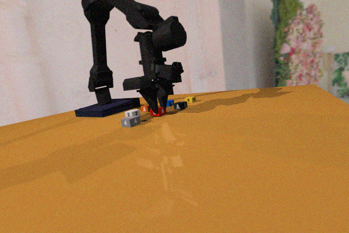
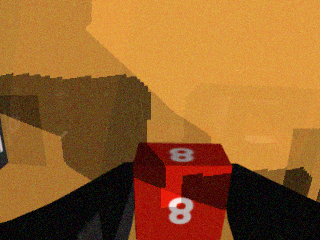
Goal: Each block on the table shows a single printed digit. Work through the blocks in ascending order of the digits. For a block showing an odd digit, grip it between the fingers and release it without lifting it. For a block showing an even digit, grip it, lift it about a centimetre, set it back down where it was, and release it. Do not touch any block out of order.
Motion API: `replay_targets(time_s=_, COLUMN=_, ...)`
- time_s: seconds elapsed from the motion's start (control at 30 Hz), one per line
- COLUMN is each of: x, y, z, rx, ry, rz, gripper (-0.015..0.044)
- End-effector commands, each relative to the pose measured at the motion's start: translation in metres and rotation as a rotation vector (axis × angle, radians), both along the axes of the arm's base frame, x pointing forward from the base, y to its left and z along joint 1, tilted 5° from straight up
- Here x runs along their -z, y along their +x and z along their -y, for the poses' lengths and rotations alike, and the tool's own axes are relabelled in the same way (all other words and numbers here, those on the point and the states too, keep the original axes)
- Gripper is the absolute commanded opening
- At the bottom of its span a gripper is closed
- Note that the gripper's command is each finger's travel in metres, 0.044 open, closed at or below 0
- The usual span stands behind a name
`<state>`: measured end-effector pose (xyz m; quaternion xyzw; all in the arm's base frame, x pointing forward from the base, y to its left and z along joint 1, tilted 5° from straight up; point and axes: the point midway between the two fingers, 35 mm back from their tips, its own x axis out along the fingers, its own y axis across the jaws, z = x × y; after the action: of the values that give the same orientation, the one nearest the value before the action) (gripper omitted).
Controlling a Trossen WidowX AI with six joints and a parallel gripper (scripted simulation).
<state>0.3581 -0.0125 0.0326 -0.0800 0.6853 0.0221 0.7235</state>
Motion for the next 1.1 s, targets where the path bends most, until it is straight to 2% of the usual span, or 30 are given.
replay_targets(time_s=0.0, x=0.003, y=0.0, z=0.0, rx=-0.003, ry=0.001, rz=-0.001, gripper=0.012)
replay_targets(time_s=0.2, x=0.003, y=0.0, z=0.0, rx=-0.003, ry=0.001, rz=-0.001, gripper=0.012)
replay_targets(time_s=0.57, x=0.003, y=0.0, z=0.0, rx=-0.003, ry=0.001, rz=-0.001, gripper=0.04)
replay_targets(time_s=0.7, x=0.0, y=0.0, z=0.0, rx=-0.003, ry=0.001, rz=-0.001, gripper=0.04)
replay_targets(time_s=0.8, x=-0.03, y=-0.002, z=-0.002, rx=-0.003, ry=0.002, rz=-0.001, gripper=0.04)
replay_targets(time_s=0.97, x=-0.033, y=-0.002, z=-0.003, rx=-0.003, ry=0.002, rz=-0.001, gripper=0.04)
replay_targets(time_s=1.07, x=-0.057, y=-0.001, z=-0.005, rx=-0.003, ry=0.002, rz=-0.001, gripper=0.0321)
